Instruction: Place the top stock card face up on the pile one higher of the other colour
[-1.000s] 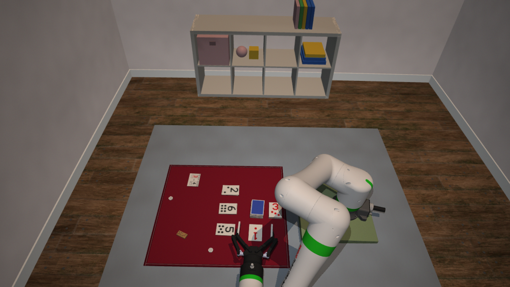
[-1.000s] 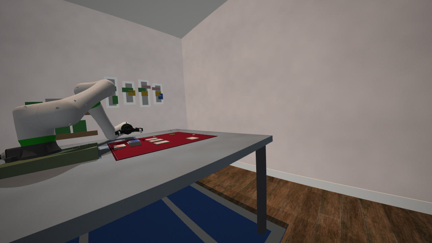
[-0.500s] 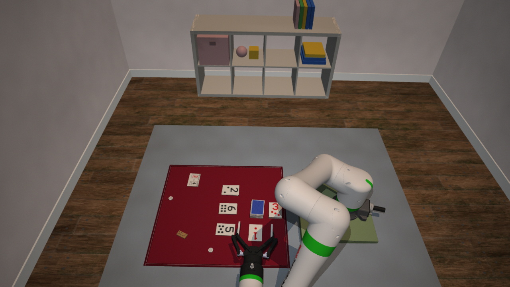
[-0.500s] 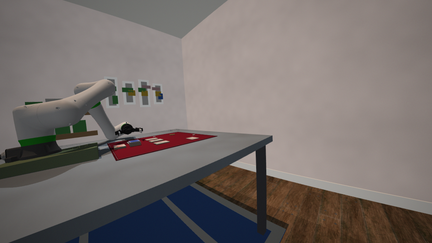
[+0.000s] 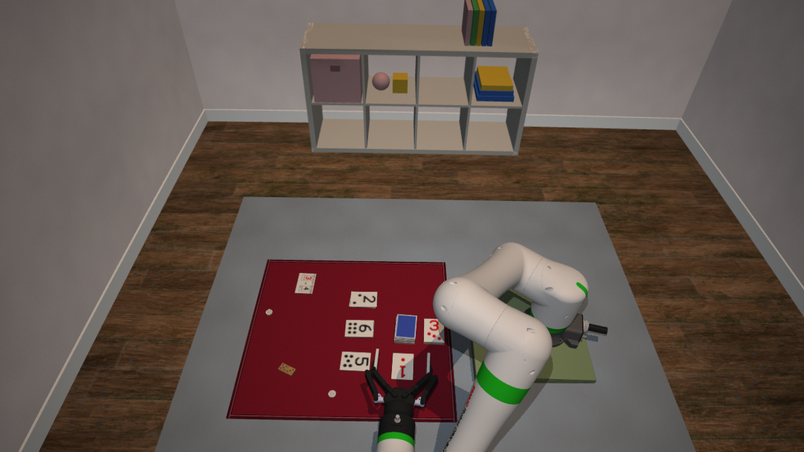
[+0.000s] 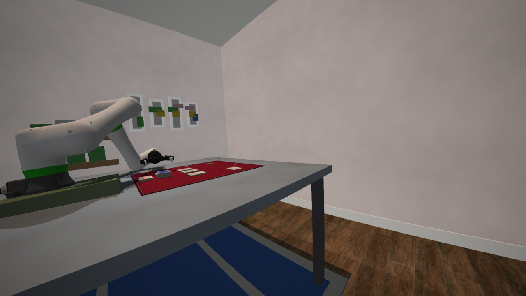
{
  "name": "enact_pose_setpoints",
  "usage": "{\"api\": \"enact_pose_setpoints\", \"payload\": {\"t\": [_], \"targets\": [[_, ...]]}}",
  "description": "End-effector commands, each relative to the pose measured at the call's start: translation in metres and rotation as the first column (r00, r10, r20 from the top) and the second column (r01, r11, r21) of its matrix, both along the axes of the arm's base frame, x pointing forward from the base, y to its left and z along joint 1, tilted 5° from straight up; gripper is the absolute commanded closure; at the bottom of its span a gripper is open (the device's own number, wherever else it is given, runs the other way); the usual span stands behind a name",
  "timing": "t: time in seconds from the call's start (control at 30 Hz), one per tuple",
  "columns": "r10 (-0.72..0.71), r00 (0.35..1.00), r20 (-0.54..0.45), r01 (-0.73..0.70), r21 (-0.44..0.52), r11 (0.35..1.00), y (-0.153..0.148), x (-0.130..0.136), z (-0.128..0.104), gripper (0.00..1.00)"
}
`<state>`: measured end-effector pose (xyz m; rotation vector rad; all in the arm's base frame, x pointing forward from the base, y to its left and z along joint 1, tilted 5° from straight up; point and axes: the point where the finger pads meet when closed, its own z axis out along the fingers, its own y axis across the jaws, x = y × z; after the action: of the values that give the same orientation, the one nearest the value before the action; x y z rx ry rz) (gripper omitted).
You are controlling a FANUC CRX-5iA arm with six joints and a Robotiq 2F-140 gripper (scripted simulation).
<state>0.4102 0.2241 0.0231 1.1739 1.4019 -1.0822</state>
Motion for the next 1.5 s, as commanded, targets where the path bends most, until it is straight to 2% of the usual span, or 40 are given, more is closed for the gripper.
{"api": "enact_pose_setpoints", "payload": {"t": [0.0,0.17,0.47,0.97,1.47], "targets": [[0.006,1.000,-0.013,-0.006,-0.028,1.000,-0.002,-0.004,-0.010,0.00],[0.006,1.000,-0.013,-0.006,-0.028,1.000,-0.002,-0.004,-0.007,0.00],[0.006,1.000,-0.013,-0.006,-0.028,1.000,-0.003,-0.003,0.011,0.00],[0.006,1.000,-0.013,-0.006,-0.028,1.000,-0.006,0.001,0.072,0.00],[0.006,1.000,-0.014,-0.006,-0.020,1.000,-0.006,0.002,0.079,0.00]]}}
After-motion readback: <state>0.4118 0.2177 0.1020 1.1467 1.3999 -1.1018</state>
